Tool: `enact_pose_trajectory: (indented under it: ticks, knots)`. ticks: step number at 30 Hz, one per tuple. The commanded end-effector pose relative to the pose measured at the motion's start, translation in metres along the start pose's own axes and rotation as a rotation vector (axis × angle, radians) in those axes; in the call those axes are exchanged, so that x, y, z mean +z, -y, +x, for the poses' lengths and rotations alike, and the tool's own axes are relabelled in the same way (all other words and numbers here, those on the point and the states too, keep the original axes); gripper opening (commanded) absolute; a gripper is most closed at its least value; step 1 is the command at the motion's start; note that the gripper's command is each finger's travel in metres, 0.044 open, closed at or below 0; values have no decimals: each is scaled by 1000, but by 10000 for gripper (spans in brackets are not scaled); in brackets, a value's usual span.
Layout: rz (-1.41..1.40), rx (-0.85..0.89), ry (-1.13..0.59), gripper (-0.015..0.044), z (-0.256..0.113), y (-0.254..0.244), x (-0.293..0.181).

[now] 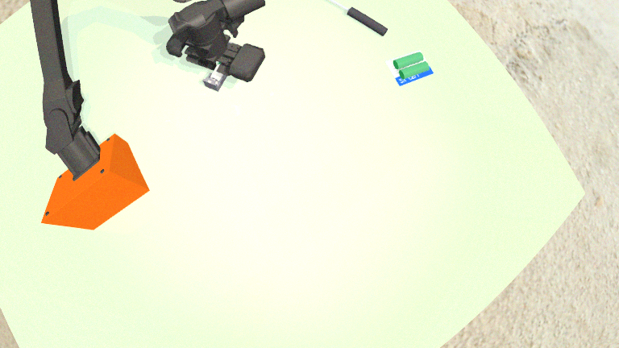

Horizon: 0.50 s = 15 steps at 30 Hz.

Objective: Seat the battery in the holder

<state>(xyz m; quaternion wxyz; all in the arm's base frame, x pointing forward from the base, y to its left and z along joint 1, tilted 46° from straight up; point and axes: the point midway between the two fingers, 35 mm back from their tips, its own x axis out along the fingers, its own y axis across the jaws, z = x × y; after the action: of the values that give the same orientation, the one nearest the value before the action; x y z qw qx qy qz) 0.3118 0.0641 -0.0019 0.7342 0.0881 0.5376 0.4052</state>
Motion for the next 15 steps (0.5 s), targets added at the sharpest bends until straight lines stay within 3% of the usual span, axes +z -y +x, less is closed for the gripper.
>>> enact_pose_trajectory:
  ticks: [1, 12, 15]
  knots:
    - [-2, 0, 0, 164, -1, 0, 0]
    - [0, -1, 0, 164, -15, 1, 0]
    - [9, 0, -4, 243, -26, 4, -1]
